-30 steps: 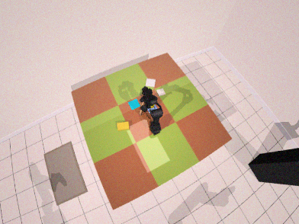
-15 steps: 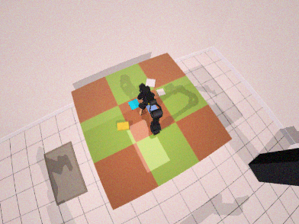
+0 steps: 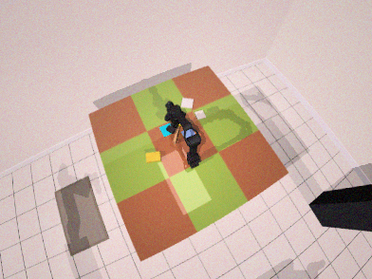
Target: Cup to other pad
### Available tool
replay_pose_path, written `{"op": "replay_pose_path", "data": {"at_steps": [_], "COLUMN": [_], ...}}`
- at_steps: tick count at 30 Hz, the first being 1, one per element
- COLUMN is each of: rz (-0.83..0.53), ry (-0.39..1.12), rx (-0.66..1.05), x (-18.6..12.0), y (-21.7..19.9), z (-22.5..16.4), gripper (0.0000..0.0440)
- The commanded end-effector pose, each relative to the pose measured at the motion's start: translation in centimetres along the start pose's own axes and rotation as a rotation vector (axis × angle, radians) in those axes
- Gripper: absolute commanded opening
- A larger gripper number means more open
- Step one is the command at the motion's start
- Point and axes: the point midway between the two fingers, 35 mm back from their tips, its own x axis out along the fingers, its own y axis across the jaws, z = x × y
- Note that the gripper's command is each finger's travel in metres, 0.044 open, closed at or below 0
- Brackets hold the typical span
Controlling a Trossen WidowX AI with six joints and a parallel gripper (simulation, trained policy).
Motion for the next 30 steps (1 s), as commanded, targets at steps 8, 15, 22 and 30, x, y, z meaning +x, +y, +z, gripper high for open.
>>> {"op": "replay_pose_path", "data": {"at_steps": [8, 15, 22, 30], "rz": [-0.024, -0.032, -0.038, -0.042], "ry": [-0.073, -0.105, -0.121, -0.113], "rx": [-0.028, -0.044, -0.052, -0.042], "x": [-0.5, -0.2, 0.8, 2.8], "y": [1.9, 3.7, 5.5, 6.6], "z": [4.4, 6.8, 8.5, 9.1], "gripper": [0.0, 0.0, 0.0, 0.0]}}
